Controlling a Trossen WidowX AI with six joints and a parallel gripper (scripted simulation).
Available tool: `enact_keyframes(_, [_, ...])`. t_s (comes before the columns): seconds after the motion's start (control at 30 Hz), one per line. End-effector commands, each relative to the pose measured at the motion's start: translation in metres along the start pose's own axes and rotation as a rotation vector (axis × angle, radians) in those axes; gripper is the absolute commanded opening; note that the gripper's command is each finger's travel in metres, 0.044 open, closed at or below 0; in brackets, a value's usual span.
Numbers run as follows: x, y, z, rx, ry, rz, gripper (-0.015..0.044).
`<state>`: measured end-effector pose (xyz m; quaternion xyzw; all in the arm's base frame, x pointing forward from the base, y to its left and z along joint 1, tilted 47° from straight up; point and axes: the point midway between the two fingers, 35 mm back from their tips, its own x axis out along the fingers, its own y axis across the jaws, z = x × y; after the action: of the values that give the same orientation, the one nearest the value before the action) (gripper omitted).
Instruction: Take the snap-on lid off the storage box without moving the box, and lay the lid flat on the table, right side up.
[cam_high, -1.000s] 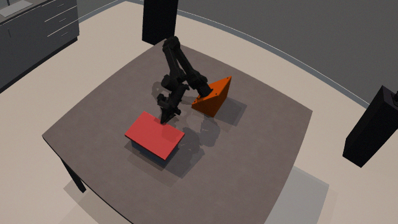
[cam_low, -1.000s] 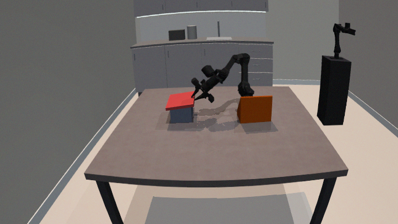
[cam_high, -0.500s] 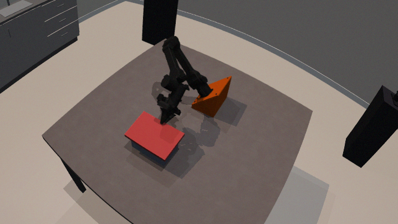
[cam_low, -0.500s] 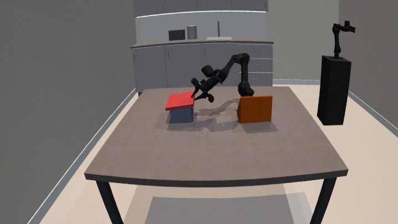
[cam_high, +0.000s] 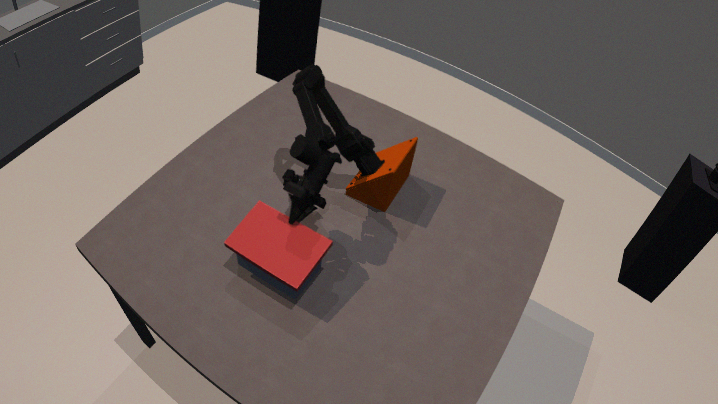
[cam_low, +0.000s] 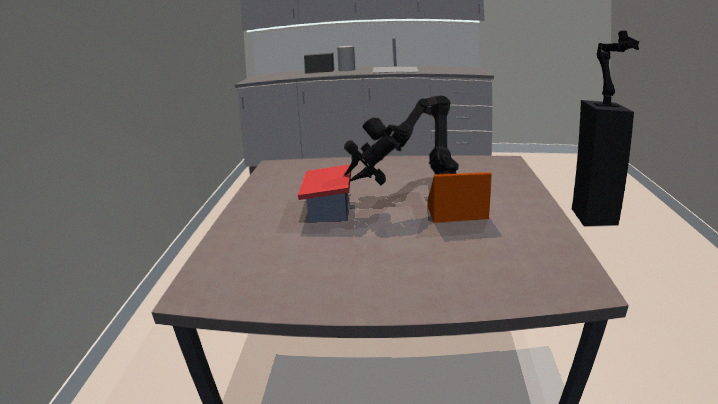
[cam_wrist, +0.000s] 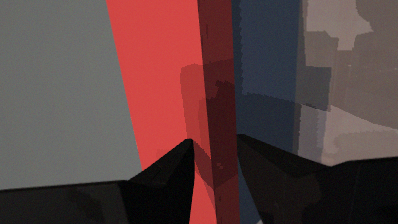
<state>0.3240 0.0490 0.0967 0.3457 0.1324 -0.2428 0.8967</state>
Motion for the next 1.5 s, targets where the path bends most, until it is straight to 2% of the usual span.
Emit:
enact_keyframes(0.0, [0.0006, 0.0006, -0.0002, -0.002, 0.001, 0.001, 0.0])
enact_keyframes(1.47, [-0.0045, 0.0105, 0.0001, -0.004, 0.005, -0.001, 0.0])
